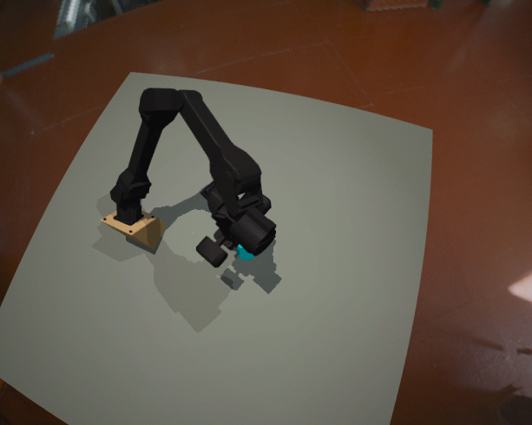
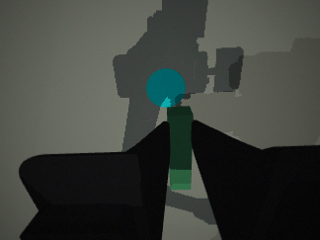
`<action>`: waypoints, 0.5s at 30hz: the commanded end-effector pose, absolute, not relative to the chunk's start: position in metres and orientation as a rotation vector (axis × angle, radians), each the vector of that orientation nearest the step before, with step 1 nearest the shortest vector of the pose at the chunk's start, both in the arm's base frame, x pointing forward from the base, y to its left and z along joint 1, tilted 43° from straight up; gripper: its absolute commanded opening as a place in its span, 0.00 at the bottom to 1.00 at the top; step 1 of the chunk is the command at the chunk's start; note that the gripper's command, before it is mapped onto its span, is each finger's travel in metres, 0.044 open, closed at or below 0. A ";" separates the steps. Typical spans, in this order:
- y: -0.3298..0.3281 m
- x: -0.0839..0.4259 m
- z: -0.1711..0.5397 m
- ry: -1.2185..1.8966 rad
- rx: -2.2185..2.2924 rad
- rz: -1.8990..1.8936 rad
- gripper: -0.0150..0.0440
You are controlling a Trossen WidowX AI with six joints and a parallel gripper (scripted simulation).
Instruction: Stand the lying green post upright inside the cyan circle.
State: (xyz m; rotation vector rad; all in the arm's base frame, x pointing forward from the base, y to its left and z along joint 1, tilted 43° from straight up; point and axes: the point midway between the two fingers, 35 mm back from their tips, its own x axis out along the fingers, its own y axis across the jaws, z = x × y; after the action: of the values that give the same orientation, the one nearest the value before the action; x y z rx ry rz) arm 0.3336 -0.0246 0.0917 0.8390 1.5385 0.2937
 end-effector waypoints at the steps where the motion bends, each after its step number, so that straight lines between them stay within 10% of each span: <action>1: -0.022 0.332 0.087 1.538 0.812 0.276 0.29; 15: -0.020 0.333 0.075 1.510 0.744 0.222 0.29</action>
State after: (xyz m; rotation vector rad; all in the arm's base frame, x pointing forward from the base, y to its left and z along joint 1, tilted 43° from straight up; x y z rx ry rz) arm 0.3341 -0.0218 0.0780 0.7651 1.5145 0.2377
